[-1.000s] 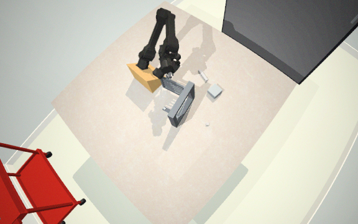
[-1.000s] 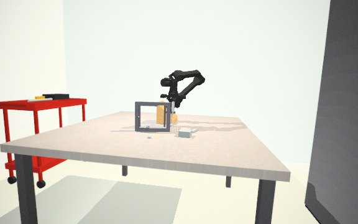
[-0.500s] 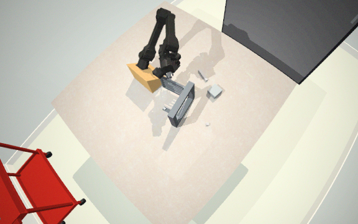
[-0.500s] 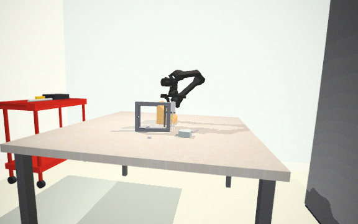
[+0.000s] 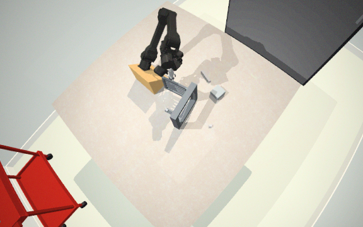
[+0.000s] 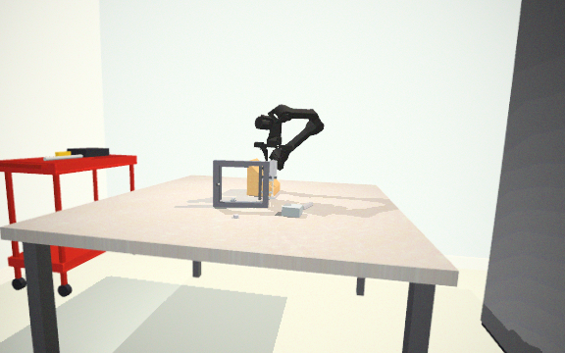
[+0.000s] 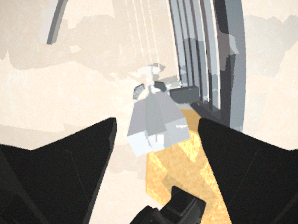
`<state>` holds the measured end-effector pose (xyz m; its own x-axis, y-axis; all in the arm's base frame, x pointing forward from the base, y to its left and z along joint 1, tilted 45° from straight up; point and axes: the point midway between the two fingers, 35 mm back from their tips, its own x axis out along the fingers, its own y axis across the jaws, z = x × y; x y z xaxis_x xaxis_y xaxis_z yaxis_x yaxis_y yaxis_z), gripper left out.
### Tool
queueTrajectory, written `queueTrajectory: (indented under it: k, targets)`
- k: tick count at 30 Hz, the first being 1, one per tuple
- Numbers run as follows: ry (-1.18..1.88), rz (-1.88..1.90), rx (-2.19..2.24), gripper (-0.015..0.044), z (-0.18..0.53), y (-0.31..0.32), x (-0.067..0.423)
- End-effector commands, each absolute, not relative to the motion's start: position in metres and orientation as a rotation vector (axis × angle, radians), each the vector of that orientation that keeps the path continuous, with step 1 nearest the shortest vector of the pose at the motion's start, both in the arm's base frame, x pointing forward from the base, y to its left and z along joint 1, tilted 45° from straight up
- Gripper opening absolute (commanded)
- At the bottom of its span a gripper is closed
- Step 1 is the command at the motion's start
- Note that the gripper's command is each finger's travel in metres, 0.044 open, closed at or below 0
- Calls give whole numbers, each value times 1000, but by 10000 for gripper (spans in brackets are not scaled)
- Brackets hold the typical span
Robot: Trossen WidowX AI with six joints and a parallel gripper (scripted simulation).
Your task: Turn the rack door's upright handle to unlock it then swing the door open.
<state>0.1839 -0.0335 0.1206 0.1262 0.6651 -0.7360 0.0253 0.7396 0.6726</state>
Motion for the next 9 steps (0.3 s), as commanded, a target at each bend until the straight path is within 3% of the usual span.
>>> queueTrajectory:
  k: [1,9]
  targets:
    - [1375,501,609,284,126,-38,183]
    - [1361,474,596,284,136,-48,180]
